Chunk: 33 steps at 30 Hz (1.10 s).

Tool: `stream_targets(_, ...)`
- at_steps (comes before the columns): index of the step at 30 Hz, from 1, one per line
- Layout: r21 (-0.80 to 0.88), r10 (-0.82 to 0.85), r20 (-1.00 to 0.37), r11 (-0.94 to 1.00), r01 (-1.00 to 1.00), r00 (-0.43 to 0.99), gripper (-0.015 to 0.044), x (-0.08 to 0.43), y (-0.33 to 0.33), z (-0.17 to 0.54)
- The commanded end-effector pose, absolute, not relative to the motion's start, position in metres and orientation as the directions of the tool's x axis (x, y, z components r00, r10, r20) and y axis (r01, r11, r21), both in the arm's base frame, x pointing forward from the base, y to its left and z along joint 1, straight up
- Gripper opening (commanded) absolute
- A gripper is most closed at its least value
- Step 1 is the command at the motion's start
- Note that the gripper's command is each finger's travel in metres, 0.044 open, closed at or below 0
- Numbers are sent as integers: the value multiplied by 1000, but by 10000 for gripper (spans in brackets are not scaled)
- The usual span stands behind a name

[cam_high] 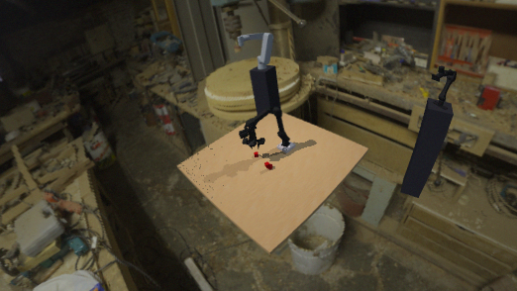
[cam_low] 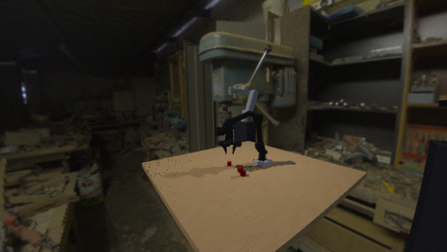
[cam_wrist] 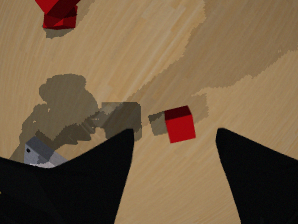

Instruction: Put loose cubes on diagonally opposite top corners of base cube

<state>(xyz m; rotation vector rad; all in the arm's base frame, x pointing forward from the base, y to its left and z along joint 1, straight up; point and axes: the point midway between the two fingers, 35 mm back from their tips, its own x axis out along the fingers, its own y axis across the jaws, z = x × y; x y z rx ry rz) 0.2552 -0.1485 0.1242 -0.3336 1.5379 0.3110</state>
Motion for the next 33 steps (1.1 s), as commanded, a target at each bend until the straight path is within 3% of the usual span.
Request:
stream_targets(1, -20, -14, -1000, 842, -539, 16, 265, 236, -169, 132)
stream_targets(12, -21, -15, -1000, 792, -610, 15, 265, 225, -179, 134)
stream_targets(21, -21, -15, -1000, 792, -610, 15, 265, 225, -180, 74)
stream_targets(33, -21, -15, -1000, 792, -610, 15, 265, 226, -180, 58)
